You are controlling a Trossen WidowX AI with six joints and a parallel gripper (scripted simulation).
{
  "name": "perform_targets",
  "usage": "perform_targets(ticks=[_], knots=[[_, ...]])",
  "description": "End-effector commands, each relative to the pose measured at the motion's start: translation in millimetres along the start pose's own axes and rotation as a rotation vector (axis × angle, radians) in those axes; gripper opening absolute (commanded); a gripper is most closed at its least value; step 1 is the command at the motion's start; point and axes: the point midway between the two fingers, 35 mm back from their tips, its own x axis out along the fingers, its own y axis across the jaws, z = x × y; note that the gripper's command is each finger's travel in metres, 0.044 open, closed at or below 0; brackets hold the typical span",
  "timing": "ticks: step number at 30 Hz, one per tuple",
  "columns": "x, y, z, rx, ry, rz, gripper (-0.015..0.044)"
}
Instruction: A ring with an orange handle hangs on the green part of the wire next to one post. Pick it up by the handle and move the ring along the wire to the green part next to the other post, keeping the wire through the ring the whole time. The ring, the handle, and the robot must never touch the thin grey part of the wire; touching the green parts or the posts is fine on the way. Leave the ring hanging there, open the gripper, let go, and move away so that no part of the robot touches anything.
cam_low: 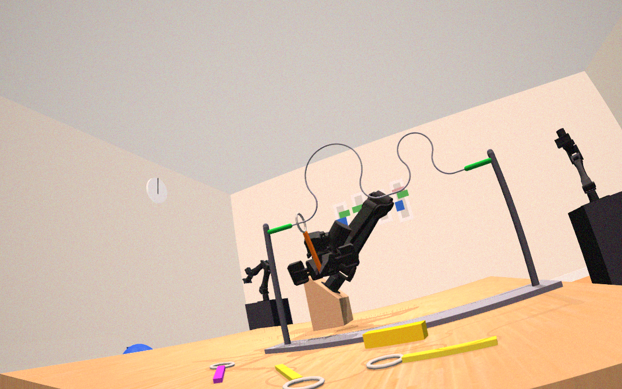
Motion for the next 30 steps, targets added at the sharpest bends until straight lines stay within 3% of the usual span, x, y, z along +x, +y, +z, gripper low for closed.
perform_targets(ticks=[1,30], knots=[[-1,-6,1,-0.018,0.001,-0.007,-0.015],[-6,-38,2,-0.036,0.001,-0.016,-0.015]])
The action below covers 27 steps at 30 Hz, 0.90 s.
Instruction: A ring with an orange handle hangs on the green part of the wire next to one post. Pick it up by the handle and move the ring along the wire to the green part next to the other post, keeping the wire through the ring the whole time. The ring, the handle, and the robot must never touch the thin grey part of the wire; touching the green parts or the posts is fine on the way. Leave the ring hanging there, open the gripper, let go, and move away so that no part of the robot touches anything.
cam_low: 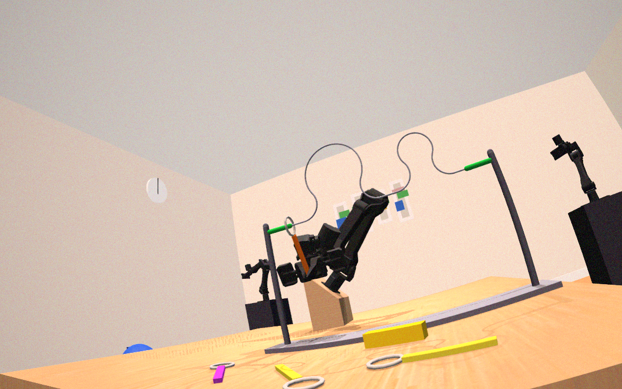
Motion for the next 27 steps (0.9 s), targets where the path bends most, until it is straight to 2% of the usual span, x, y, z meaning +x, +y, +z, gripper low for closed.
perform_targets(ticks=[1,27], knots=[[-1,-4,0,-0.003,-0.002,-0.001,-0.015],[4,-14,-14,-0.003,-0.002,-0.001,-0.015]])
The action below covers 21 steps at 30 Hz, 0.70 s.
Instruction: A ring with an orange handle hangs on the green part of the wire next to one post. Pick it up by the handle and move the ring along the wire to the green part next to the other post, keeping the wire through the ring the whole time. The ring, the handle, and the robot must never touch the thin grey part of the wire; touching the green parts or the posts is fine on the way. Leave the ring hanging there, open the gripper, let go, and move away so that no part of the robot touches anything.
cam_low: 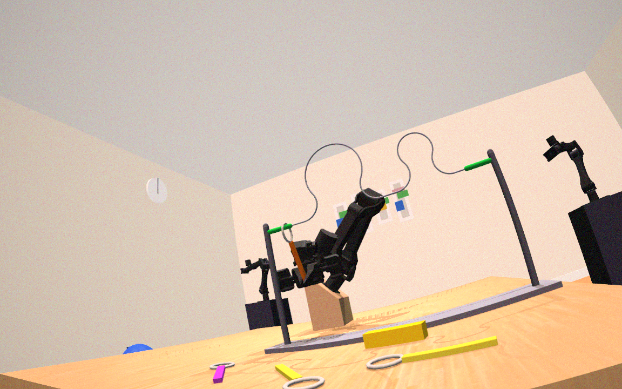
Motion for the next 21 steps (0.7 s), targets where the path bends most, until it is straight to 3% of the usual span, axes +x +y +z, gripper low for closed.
perform_targets(ticks=[1,14,21], knots=[[0.0,-1.1,-0.7,0.005,-0.003,-0.004,-0.015],[0.0,-1.1,-0.7,0.005,-0.003,-0.004,-0.015],[0.2,-0.5,-0.6,0.0,-0.002,-0.002,0.0034]])
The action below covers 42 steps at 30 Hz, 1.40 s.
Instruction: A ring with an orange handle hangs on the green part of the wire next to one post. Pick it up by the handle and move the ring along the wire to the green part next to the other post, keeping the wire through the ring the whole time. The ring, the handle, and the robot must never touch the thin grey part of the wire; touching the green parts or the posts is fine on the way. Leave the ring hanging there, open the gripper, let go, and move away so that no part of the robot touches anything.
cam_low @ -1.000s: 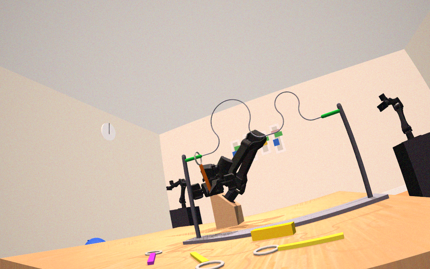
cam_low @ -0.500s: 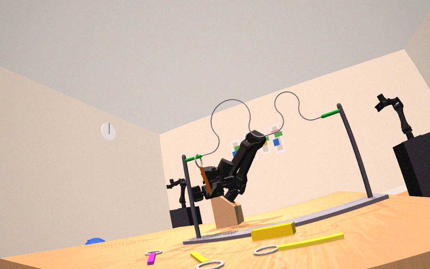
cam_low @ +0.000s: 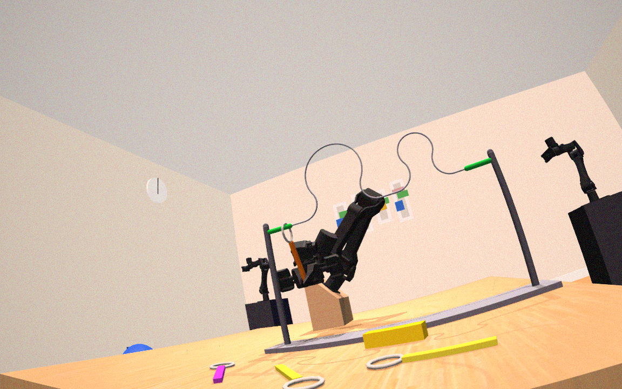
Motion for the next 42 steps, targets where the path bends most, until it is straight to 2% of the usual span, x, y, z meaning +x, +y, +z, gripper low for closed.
perform_targets(ticks=[1,5,18,38,42], knots=[[0,0,0,0.0,0.0,0.0,0.006],[-2,0,0,0.0,0.0,0.0,0.016],[-49,-1,0,0.005,0.001,-0.005,0.016],[-50,-1,0,0.005,0.0,-0.005,0.016],[-81,-1,-3,0.011,0.0,-0.009,0.0265]])
